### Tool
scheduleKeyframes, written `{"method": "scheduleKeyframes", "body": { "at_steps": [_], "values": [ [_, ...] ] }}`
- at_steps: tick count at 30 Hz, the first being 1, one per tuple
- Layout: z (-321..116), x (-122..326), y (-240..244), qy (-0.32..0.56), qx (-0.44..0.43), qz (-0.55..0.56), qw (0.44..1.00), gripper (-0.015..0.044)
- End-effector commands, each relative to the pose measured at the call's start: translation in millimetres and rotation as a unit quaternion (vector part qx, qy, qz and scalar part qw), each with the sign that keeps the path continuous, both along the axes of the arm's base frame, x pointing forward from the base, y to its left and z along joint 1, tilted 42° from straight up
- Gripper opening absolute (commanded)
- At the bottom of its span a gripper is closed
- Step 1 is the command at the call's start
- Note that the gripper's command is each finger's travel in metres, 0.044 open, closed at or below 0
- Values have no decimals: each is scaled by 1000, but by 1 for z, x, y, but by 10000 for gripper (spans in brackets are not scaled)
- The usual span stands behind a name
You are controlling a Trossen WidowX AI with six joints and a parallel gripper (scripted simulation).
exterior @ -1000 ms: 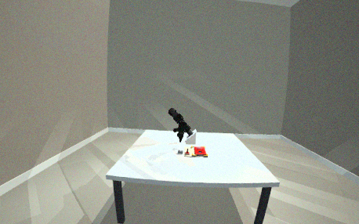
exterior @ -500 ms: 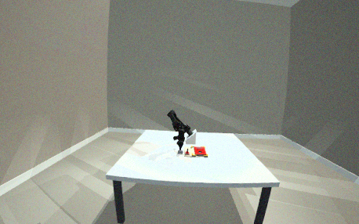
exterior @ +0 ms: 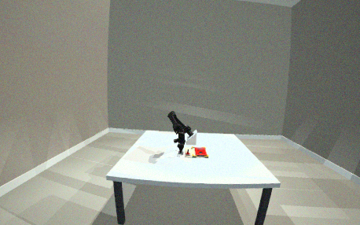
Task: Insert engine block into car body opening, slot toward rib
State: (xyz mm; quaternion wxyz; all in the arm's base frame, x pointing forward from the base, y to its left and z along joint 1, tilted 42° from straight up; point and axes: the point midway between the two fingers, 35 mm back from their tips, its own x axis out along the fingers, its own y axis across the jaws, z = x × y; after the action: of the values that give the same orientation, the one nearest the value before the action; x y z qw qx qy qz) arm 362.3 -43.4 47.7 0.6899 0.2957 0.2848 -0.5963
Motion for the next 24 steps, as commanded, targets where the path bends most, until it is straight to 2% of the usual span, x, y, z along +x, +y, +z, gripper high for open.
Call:
{"method": "scheduleKeyframes", "body": {
  "at_steps": [1, 5, 16, 22, 24],
  "values": [
    [-5, -1, -6, 3, -4, 0, 1000, 440],
    [-7, 0, -8, 3, -4, 0, 1000, 440],
    [-7, 0, -8, 3, -4, 0, 1000, 151],
    [-7, 0, -8, 3, -4, 0, 1000, 111],
    [-7, 0, -8, 3, -4, 0, 1000, 59]
  ]
}}
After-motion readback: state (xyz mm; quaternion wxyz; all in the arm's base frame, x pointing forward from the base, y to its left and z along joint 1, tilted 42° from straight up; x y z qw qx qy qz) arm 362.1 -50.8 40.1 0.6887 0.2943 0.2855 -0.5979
